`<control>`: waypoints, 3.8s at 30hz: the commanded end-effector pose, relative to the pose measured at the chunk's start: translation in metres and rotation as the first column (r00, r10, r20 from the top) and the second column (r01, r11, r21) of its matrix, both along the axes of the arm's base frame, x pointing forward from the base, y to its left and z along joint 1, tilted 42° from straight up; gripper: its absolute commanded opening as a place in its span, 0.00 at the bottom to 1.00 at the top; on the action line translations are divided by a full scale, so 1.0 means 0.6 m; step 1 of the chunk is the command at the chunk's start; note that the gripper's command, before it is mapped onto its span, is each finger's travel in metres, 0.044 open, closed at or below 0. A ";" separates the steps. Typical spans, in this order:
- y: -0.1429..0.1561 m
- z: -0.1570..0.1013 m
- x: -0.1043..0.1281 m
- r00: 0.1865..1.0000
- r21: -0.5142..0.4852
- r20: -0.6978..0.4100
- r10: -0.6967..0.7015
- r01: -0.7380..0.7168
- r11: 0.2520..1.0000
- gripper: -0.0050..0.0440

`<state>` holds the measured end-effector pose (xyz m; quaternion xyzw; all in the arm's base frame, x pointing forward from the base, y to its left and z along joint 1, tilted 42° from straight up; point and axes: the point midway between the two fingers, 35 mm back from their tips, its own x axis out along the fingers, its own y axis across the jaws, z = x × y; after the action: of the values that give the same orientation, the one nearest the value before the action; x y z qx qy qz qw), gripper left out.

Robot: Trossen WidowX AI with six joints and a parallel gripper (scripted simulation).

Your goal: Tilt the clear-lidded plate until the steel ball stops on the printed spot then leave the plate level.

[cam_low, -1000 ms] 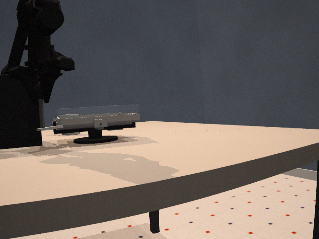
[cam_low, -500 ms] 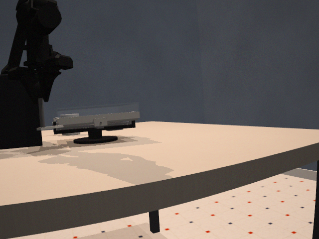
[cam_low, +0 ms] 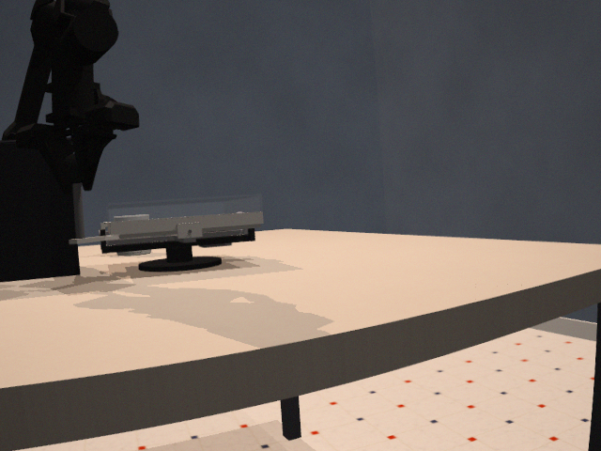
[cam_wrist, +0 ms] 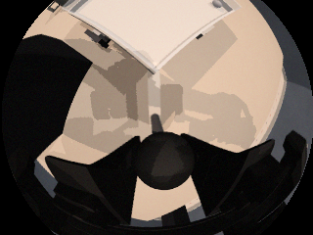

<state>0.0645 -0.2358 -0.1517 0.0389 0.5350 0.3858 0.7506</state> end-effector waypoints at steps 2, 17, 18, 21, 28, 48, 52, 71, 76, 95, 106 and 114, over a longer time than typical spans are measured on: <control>0.001 -0.009 0.004 1.000 0.011 -0.001 -0.007 0.007 1.000 0.41; 0.006 -0.001 -0.001 1.000 0.016 0.001 -0.008 0.008 1.000 0.41; 0.006 -0.002 -0.001 1.000 0.016 0.001 -0.008 0.008 1.000 0.41; 0.001 -0.008 0.004 1.000 0.017 0.001 -0.008 0.008 1.000 0.41; 0.000 -0.010 0.004 1.000 0.022 -0.001 -0.005 0.005 1.000 0.41; 0.004 -0.004 0.001 1.000 0.025 -0.001 -0.005 0.005 1.000 0.41; 0.004 -0.001 0.000 1.000 0.021 -0.001 -0.005 0.005 1.000 0.41; 0.004 -0.003 0.001 1.000 0.016 -0.001 -0.006 0.006 1.000 0.41; 0.003 -0.004 0.001 1.000 0.015 -0.001 -0.006 0.007 1.000 0.41; 0.005 -0.001 0.000 1.000 0.013 -0.001 -0.007 0.007 1.000 0.41; 0.001 -0.007 0.003 1.000 0.015 -0.001 -0.006 0.006 1.000 0.41; 0.002 -0.007 0.003 1.000 0.016 -0.001 -0.006 0.006 1.000 0.41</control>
<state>0.0646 -0.2358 -0.1534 0.0426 0.5329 0.3891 0.7502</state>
